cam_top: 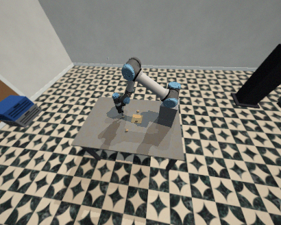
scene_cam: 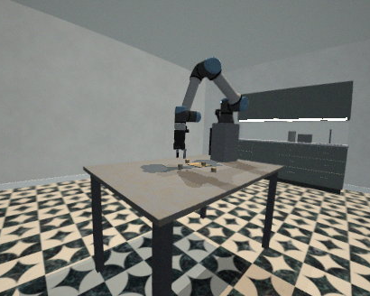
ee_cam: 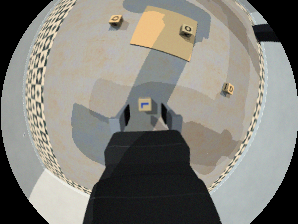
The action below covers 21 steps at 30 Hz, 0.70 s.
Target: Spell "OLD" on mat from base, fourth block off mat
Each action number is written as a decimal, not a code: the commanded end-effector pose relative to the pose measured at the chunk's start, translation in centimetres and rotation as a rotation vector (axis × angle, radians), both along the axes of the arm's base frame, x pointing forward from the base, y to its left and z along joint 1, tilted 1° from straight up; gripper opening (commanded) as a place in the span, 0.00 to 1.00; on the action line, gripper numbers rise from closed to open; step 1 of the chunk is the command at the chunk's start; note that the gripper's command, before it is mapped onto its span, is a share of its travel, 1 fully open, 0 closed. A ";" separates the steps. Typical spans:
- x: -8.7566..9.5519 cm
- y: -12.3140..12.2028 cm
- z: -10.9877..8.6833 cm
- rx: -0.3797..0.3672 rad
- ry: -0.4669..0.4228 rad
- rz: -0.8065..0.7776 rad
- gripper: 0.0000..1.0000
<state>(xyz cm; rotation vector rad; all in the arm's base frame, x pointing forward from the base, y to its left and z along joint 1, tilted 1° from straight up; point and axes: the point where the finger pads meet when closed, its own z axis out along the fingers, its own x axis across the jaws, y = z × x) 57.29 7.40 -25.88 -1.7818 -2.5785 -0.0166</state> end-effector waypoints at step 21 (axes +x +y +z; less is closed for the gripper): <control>0.2 0.0 -3.1 0.000 -0.001 0.000 1.00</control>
